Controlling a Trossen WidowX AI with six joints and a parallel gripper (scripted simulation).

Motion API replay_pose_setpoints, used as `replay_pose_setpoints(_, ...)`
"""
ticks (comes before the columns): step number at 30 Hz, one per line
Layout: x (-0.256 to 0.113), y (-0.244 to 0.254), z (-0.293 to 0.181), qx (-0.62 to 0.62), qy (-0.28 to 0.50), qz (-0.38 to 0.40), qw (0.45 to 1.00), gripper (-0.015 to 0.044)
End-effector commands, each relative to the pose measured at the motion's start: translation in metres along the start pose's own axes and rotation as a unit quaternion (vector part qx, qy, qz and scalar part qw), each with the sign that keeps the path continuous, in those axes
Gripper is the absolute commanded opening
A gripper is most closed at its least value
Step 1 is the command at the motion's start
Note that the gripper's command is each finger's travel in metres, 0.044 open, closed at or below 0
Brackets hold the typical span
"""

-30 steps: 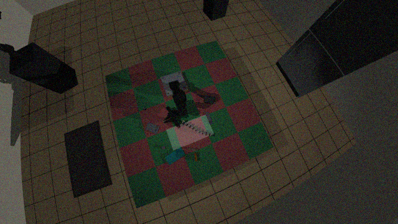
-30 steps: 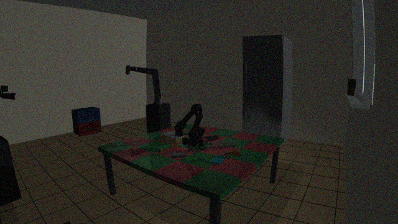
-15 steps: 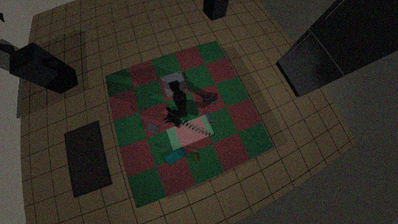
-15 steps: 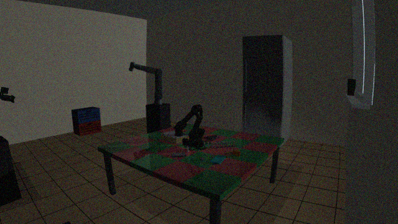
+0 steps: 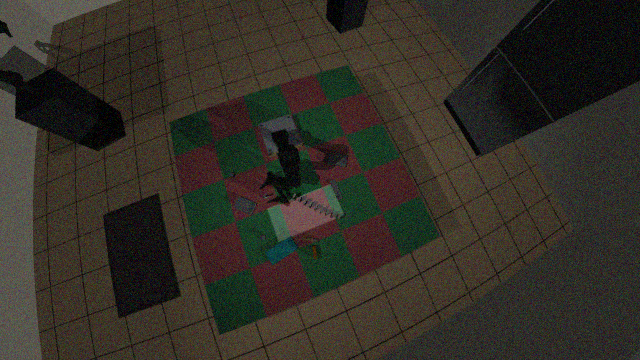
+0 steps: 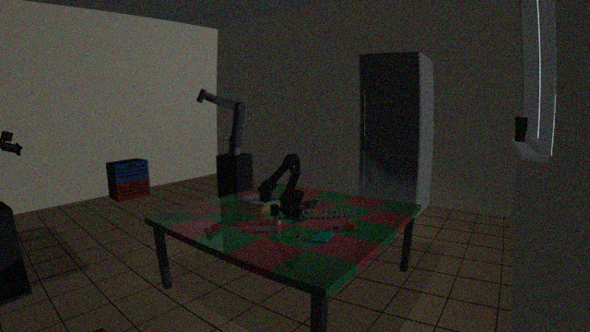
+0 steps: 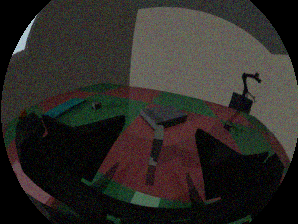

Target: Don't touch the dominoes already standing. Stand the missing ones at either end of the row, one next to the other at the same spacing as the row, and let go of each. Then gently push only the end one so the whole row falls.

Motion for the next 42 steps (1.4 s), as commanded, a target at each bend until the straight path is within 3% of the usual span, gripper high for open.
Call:
replay_pose_setpoints(1, -0.001, 0.005, 0.021, 0.009, -0.002, 0.001, 1.000, 0.0440)
replay_pose_setpoints(8, -0.001, 0.009, 0.045, 0.000, 0.002, 0.003, 1.000, 0.0440)
replay_pose_setpoints(14, 0.036, 0.051, 0.021, -0.235, 0.107, 0.058, 0.964, 0.0440)
replay_pose_setpoints(21, 0.070, 0.068, 0.013, -0.466, 0.275, 0.153, 0.827, 0.0440)
replay_pose_setpoints(28, 0.073, 0.052, 0.048, -0.555, 0.436, 0.287, 0.648, 0.0440)
replay_pose_setpoints(32, 0.066, 0.037, 0.073, -0.546, 0.493, 0.339, 0.586, 0.0440)
replay_pose_setpoints(42, 0.043, 0.021, 0.107, -0.523, 0.548, 0.406, 0.511, 0.0440)
Point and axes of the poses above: the point midway between the two fingers, 35 mm back from their tips, its own x axis out along the fingers, its own y axis across the jaws, z = x × y, the point moved 2 cm from there along -x, back along the fingers, and after that the axes turned 8 degrees about x, right-handed, at the moved point
